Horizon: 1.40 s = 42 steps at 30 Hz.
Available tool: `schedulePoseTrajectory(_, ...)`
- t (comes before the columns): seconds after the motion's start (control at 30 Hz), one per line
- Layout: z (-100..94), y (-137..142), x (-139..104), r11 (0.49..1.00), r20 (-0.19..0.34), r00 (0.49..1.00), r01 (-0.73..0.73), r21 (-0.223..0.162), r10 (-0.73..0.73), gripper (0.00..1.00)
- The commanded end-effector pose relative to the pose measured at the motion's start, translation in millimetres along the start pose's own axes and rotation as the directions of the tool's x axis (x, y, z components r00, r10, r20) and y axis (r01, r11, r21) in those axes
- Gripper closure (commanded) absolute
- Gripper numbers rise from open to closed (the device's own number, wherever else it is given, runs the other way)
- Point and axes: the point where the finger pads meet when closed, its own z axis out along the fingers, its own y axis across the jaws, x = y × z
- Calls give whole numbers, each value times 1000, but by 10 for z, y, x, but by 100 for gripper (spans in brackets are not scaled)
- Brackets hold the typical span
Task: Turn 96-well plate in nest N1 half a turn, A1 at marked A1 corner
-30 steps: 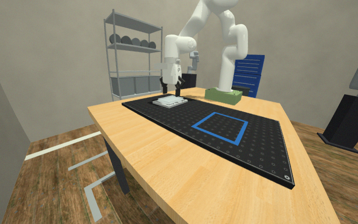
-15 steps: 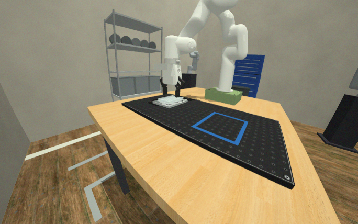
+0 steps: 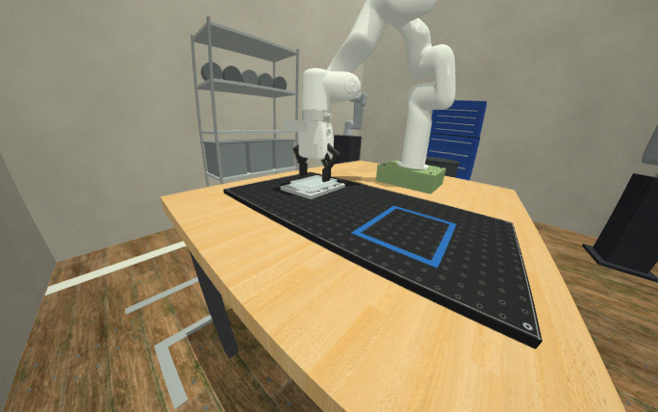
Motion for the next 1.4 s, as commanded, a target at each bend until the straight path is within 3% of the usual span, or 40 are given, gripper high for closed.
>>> schedulePoseTrajectory(0.0, 16, 6, 13, 1000, -4, 1000, 0, 1, 0, 0)
schedulePoseTrajectory(1.13, 110, 6, 13, 1000, -4, 1000, 0, 1, 0, 0)
schedulePoseTrajectory(1.17, 103, 6, 13, 1000, -4, 1000, 0, 1, 0, 100)
schedulePoseTrajectory(1.37, 103, 6, 13, 1000, -4, 1000, 0, 1, 0, 100)
